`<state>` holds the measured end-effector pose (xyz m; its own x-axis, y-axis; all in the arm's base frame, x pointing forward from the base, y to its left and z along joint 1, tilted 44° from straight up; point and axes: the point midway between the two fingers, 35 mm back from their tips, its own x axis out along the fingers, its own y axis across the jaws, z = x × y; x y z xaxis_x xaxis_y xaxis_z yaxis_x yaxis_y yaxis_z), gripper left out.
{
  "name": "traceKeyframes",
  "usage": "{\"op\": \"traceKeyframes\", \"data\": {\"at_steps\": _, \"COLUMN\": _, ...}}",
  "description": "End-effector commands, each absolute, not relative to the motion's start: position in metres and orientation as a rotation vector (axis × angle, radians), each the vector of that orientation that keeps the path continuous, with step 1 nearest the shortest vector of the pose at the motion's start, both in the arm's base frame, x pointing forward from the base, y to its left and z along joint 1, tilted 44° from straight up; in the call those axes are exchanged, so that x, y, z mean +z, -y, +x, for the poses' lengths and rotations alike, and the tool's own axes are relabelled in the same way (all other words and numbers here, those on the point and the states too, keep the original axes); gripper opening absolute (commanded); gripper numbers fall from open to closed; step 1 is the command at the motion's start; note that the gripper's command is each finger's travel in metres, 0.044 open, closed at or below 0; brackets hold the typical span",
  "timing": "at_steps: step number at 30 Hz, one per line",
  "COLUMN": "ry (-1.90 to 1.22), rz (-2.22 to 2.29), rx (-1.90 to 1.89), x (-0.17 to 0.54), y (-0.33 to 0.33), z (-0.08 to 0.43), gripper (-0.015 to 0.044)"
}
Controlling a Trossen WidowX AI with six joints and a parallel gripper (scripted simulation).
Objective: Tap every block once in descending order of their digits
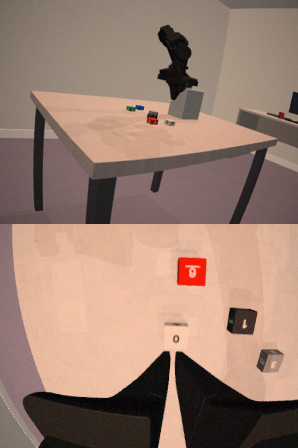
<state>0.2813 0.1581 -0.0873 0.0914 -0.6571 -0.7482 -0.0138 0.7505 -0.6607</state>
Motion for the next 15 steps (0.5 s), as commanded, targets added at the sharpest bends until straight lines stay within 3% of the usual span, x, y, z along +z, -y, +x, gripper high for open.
{"op": "traceKeyframes", "data": {"at_steps": 1, "ry": -1.438, "rz": -0.615, "rx": -0.551, "x": -0.126, "y": -0.115, "z": 0.279, "gripper": 0.0020}}
{"op": "traceKeyframes", "data": {"at_steps": 15, "ry": -1.437, "rz": -0.616, "rx": -0.551, "x": -0.138, "y": -0.104, "z": 0.280, "gripper": 0.0020}}
